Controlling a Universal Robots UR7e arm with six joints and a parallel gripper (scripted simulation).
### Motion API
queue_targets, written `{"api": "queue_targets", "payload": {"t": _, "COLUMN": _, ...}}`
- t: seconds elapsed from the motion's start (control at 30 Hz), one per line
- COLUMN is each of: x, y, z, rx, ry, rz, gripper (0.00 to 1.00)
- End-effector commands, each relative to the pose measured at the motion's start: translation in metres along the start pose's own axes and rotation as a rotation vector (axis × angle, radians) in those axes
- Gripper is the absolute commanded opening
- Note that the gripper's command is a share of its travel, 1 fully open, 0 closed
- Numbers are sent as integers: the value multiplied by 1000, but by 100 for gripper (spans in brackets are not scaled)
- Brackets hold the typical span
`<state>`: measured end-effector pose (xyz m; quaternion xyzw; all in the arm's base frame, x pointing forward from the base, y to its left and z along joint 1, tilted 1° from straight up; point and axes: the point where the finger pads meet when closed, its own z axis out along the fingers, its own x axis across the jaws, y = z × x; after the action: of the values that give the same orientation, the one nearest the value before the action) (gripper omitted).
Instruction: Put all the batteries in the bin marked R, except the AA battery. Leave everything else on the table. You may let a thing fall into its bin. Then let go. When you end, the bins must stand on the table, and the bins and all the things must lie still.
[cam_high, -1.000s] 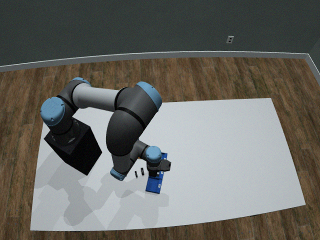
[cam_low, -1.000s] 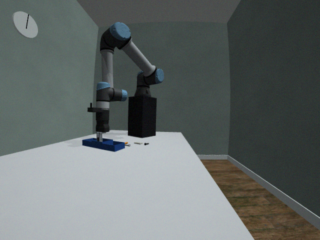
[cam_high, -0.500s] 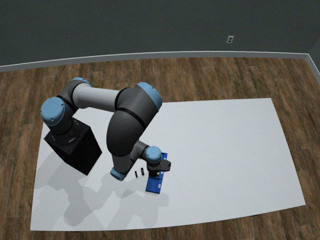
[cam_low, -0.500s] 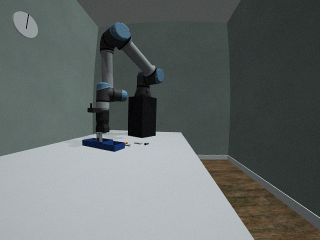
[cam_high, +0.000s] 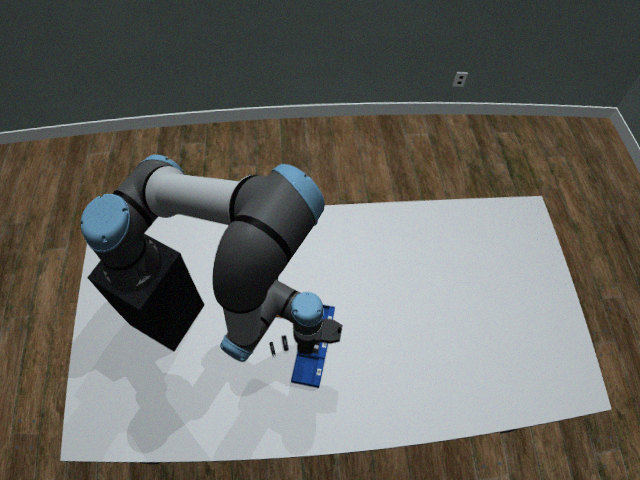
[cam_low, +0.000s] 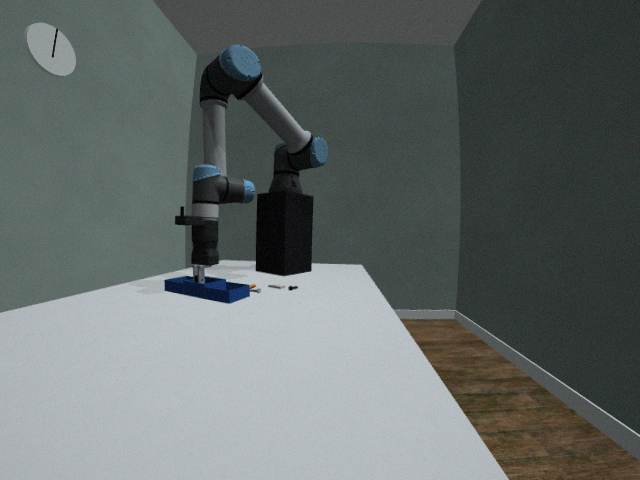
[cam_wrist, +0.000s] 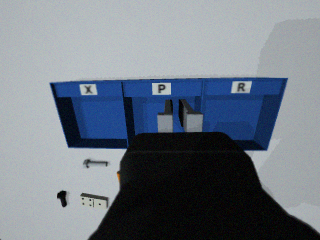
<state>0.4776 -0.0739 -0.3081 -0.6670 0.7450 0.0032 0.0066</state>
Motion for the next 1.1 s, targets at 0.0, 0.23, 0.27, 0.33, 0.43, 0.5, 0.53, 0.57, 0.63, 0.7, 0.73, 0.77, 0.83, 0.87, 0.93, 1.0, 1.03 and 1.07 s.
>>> {"api": "queue_targets", "payload": {"t": 0.0, "x": 0, "y": -1, "z": -1, "rx": 1, "ry": 0, "rz": 0, "gripper": 31}}
{"api": "queue_targets", "payload": {"t": 0.23, "x": 0, "y": -1, "z": -1, "rx": 1, "ry": 0, "rz": 0, "gripper": 31}}
{"api": "queue_targets", "payload": {"t": 0.27, "x": 0, "y": -1, "z": -1, "rx": 1, "ry": 0, "rz": 0, "gripper": 31}}
{"api": "queue_targets", "payload": {"t": 0.33, "x": 0, "y": -1, "z": -1, "rx": 1, "ry": 0, "rz": 0, "gripper": 31}}
{"api": "queue_targets", "payload": {"t": 0.43, "x": 0, "y": -1, "z": -1, "rx": 1, "ry": 0, "rz": 0, "gripper": 31}}
{"api": "queue_targets", "payload": {"t": 0.5, "x": 0, "y": -1, "z": -2, "rx": 2, "ry": 0, "rz": 0, "gripper": 31}}
{"api": "queue_targets", "payload": {"t": 0.53, "x": 0, "y": -1, "z": -3, "rx": 2, "ry": 0, "rz": 0, "gripper": 31}}
{"api": "queue_targets", "payload": {"t": 0.57, "x": 0, "y": -1, "z": -5, "rx": 2, "ry": 0, "rz": 0, "gripper": 31}}
{"api": "queue_targets", "payload": {"t": 0.63, "x": 0, "y": -1, "z": -7, "rx": 2, "ry": 0, "rz": 0, "gripper": 31}}
{"api": "queue_targets", "payload": {"t": 0.7, "x": 0, "y": -1, "z": -10, "rx": 2, "ry": 0, "rz": 0, "gripper": 31}}
{"api": "queue_targets", "payload": {"t": 0.73, "x": 0, "y": -1, "z": -11, "rx": 2, "ry": 0, "rz": 0, "gripper": 31}}
{"api": "queue_targets", "payload": {"t": 0.77, "x": 0, "y": -1, "z": -13, "rx": 2, "ry": 0, "rz": 0, "gripper": 31}}
{"api": "queue_targets", "payload": {"t": 0.83, "x": 0, "y": -1, "z": -15, "rx": 2, "ry": 0, "rz": 0, "gripper": 31}}
{"api": "queue_targets", "payload": {"t": 0.87, "x": 0, "y": -1, "z": -17, "rx": 2, "ry": 0, "rz": 0, "gripper": 31}}
{"api": "queue_targets", "payload": {"t": 0.93, "x": 0, "y": -1, "z": -18, "rx": 2, "ry": 0, "rz": 0, "gripper": 31}}
{"api": "queue_targets", "payload": {"t": 1.0, "x": 0, "y": -1, "z": -19, "rx": 2, "ry": 0, "rz": 0, "gripper": 31}}
{"api": "queue_targets", "payload": {"t": 1.03, "x": 0, "y": -1, "z": -21, "rx": 2, "ry": 0, "rz": 0, "gripper": 31}}
{"api": "queue_targets", "payload": {"t": 1.07, "x": 0, "y": -1, "z": -22, "rx": 2, "ry": 0, "rz": 0, "gripper": 31}}
